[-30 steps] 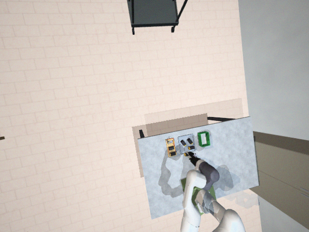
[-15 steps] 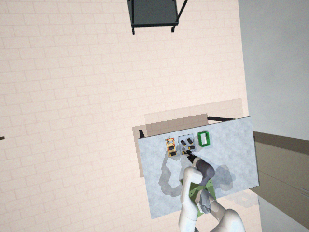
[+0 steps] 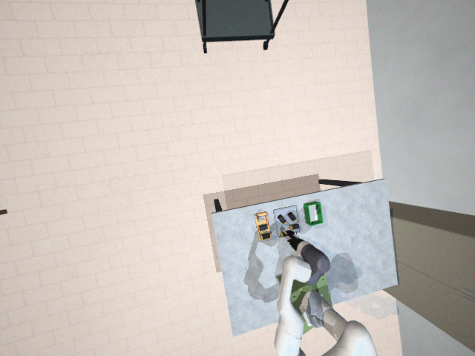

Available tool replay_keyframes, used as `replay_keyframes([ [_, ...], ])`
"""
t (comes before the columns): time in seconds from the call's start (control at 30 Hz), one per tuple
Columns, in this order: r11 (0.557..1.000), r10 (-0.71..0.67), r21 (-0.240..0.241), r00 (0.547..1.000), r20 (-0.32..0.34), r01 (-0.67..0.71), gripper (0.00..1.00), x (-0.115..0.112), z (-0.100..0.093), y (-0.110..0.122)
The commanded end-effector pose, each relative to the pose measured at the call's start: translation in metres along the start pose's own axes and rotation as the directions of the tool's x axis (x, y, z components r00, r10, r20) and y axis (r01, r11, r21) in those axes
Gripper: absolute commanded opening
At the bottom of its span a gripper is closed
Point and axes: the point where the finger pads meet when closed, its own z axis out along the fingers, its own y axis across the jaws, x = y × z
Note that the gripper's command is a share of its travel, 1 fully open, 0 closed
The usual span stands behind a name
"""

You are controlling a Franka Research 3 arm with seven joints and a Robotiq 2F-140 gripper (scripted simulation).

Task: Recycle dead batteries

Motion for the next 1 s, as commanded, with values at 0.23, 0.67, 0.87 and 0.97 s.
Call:
replay_keyframes([
  [0.23,1.0,-0.007,-0.004,1.0,0.002,0.007,0.16,0.0001,0.0,0.0015],
  [0.67,0.999,0.036,-0.004,0.999,0.001,-0.036,0.16,0.0001,0.0,0.0015],
  [0.87,0.999,0.038,-0.004,0.999,0.001,-0.038,0.16,0.0001,0.0,0.0015],
  [0.97,0.999,0.038,-0.004,0.999,0.001,-0.038,0.16,0.0001,0.0,0.0015],
])
